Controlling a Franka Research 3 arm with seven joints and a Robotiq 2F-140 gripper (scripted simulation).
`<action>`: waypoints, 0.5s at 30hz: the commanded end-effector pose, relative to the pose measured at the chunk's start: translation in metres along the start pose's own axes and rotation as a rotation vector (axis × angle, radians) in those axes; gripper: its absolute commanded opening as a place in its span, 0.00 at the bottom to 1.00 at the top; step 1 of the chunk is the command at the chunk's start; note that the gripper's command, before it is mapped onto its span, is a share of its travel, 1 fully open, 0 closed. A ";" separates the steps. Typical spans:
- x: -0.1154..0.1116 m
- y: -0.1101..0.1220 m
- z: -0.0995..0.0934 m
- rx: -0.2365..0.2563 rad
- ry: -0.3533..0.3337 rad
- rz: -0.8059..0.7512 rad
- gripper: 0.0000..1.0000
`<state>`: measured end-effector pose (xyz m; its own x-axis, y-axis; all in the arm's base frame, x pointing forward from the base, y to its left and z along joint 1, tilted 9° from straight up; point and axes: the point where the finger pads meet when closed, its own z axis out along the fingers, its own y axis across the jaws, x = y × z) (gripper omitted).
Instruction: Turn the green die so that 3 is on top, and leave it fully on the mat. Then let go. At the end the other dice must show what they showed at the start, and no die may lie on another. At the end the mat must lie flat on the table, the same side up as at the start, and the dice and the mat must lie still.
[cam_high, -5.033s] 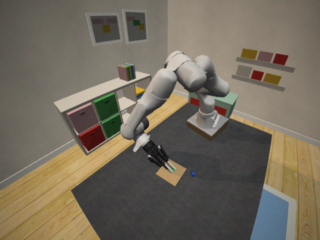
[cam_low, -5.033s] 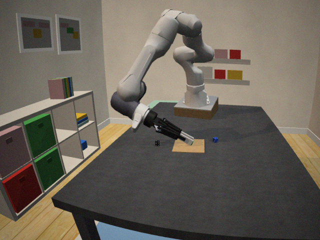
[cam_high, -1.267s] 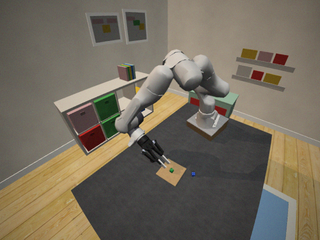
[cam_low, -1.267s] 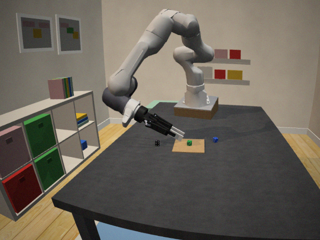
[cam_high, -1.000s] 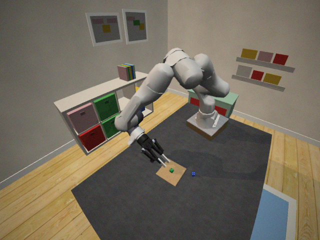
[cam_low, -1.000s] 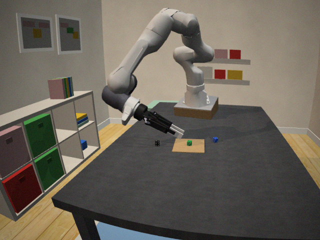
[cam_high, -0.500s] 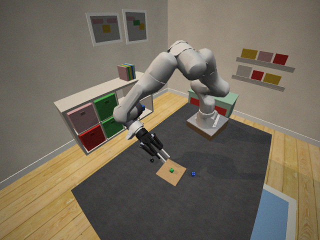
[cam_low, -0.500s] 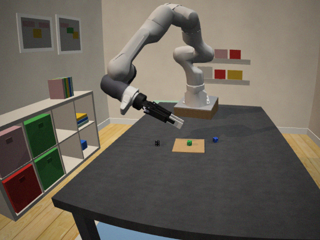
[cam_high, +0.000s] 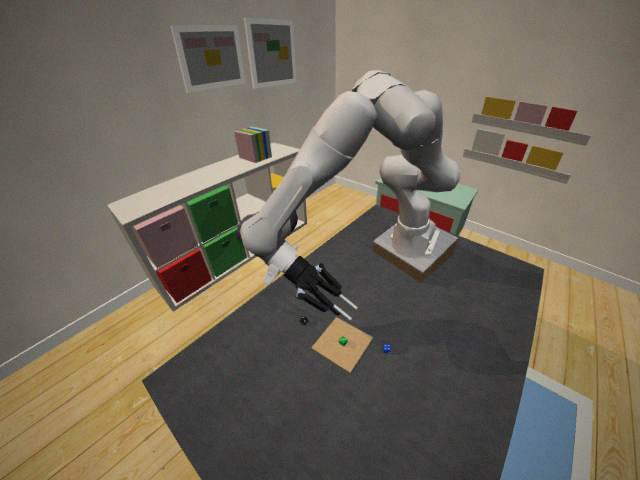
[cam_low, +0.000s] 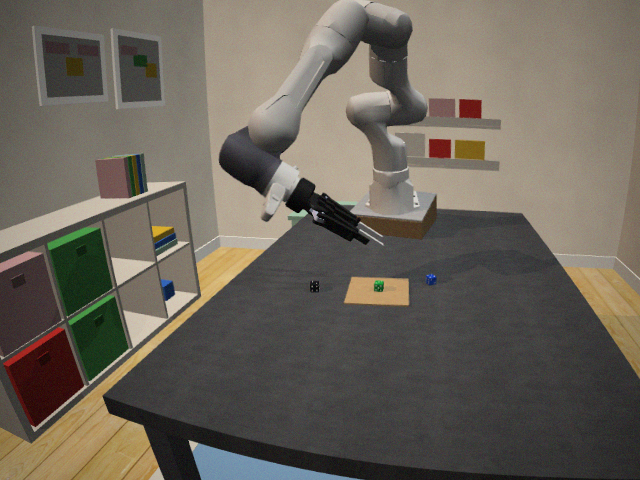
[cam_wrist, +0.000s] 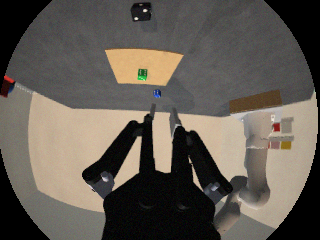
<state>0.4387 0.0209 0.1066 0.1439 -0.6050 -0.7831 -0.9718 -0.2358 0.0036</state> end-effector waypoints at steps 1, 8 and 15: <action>0.012 0.007 -0.002 -0.019 0.058 0.126 0.21; 0.014 0.026 0.006 -0.102 0.217 0.199 0.21; 0.015 0.033 0.007 -0.136 0.360 0.234 0.21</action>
<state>0.4067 0.0193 0.0946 0.1013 -0.8038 -0.5862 -0.9505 -0.2521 0.1814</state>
